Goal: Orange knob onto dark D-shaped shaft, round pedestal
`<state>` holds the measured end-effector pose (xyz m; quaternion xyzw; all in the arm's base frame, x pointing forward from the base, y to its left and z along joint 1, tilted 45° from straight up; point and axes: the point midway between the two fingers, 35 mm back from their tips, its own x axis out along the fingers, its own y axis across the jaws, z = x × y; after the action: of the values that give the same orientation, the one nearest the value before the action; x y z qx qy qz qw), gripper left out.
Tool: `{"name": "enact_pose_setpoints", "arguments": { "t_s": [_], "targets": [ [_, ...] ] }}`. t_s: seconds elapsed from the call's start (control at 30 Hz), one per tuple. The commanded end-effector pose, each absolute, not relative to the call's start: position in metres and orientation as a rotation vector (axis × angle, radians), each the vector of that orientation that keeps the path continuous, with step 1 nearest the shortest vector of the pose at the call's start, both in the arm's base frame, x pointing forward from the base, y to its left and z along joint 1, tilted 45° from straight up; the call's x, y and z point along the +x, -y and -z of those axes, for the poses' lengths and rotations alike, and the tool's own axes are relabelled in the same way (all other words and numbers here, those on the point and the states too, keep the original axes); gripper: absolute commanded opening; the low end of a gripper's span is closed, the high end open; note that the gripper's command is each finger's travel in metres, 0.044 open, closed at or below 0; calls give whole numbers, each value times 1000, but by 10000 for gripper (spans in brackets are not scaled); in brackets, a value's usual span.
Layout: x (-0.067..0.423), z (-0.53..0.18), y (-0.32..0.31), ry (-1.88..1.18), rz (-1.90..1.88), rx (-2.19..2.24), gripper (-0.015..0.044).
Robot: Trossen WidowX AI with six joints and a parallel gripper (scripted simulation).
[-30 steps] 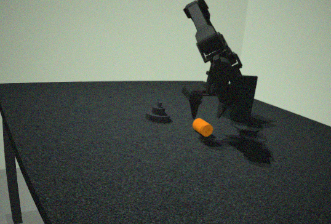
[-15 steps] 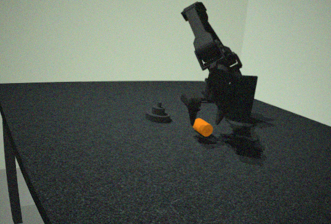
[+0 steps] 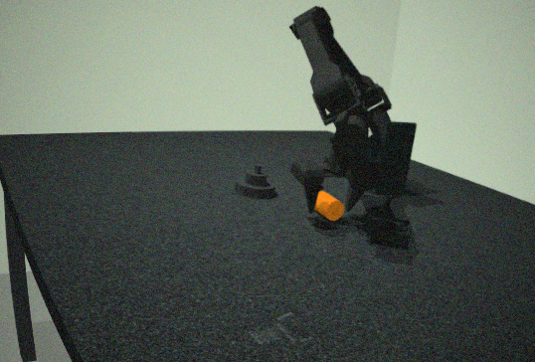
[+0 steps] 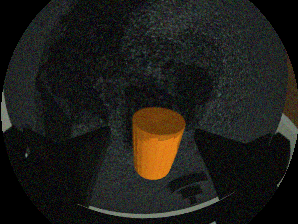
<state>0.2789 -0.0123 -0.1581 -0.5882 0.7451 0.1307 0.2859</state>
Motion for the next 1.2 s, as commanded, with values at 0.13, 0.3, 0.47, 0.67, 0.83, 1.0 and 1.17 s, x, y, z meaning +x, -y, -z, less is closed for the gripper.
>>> {"name": "enact_pose_setpoints", "arguments": {
  "t_s": [0.13,0.3,0.47,0.67,0.83,1.0,1.17],
  "targets": [
    [279,159,13,-1989,-351,-1579,240],
    [279,159,13,-1989,-351,-1579,240],
    [279,159,13,-1989,-351,-1579,213],
    [279,159,13,-1989,-351,-1579,179],
    [279,156,13,-1955,-383,-1553,179],
    [278,150,13,-1887,-445,-1509,179],
    [276,145,14,-1820,-503,-1466,179]
  ]
}}
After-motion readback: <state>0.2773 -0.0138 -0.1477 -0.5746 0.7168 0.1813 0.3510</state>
